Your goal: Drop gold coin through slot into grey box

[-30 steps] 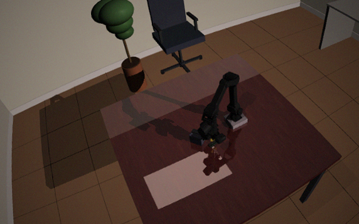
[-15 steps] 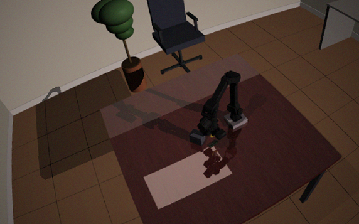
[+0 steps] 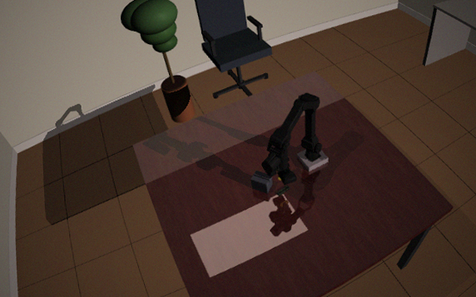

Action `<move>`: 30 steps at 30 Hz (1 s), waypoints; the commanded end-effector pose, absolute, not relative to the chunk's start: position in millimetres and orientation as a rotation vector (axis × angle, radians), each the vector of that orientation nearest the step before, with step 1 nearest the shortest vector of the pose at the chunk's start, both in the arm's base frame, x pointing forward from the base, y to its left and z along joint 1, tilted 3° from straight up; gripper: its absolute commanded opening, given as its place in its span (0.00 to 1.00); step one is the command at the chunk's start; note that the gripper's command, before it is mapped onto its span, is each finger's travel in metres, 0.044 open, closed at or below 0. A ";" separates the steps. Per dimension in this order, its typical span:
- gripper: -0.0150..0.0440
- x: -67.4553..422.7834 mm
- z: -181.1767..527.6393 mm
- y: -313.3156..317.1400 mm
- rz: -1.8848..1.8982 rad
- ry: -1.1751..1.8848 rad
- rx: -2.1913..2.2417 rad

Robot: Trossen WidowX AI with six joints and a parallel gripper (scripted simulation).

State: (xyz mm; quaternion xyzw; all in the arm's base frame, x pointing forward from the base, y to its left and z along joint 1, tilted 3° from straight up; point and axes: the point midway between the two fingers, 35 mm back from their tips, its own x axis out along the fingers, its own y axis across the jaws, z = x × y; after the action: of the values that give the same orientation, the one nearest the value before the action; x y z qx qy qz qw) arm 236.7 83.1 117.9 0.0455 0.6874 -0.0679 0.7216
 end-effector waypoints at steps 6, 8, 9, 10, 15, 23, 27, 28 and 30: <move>0.25 234.6 120.5 80.2 -0.376 1.480 0.340; 0.25 234.2 120.6 79.7 -0.427 1.470 0.395; 0.25 234.0 120.6 79.4 -0.453 1.464 0.422; 0.25 233.8 120.7 79.2 -0.479 1.458 0.449; 0.25 232.7 120.8 77.9 -0.607 1.423 0.586; 0.25 231.4 121.0 76.3 -0.772 1.364 0.761; 0.25 231.7 121.1 76.1 -0.772 1.364 0.761; 0.25 232.7 121.2 75.5 -0.772 1.364 0.761; 0.25 236.2 121.8 73.2 -0.772 1.364 0.761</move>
State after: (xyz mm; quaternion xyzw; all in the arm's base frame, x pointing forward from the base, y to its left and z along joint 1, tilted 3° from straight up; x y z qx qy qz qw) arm 232.7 76.0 119.9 0.3310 0.6018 -0.3368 0.6441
